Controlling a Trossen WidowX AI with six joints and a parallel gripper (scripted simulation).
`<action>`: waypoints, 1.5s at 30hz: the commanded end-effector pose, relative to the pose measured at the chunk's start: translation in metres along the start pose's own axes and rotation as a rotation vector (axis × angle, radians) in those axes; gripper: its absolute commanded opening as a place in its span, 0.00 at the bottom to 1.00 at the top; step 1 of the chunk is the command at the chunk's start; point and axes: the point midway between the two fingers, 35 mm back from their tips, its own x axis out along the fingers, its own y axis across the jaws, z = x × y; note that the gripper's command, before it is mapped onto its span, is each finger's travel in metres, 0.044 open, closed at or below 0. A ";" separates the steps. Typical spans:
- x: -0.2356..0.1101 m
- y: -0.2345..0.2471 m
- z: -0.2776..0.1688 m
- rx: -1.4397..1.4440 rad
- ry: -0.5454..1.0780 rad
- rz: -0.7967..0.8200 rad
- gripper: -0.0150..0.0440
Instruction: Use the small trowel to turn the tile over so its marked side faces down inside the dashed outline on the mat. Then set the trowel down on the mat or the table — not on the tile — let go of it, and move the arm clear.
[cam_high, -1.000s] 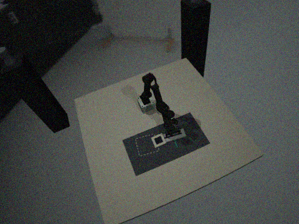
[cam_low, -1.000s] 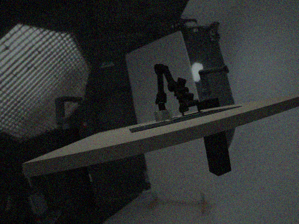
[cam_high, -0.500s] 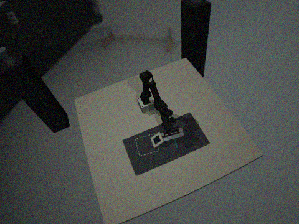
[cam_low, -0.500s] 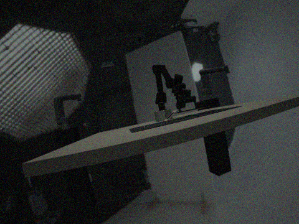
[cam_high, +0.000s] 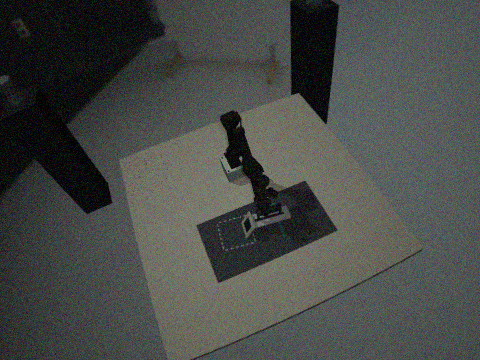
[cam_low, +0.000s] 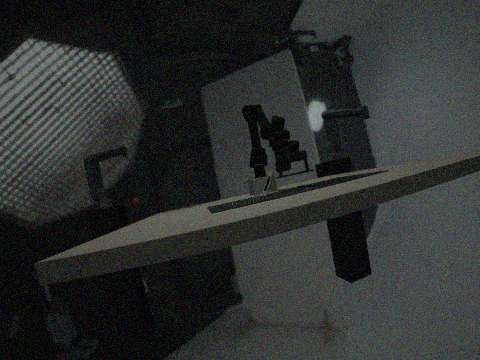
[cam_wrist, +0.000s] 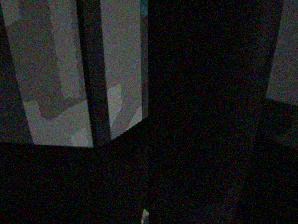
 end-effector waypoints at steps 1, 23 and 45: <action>-0.004 -0.006 -0.010 -0.001 0.002 -0.015 0.25; -0.003 -0.007 -0.031 -0.003 0.003 -0.013 0.25; -0.021 -0.026 0.020 0.001 0.000 -0.015 0.25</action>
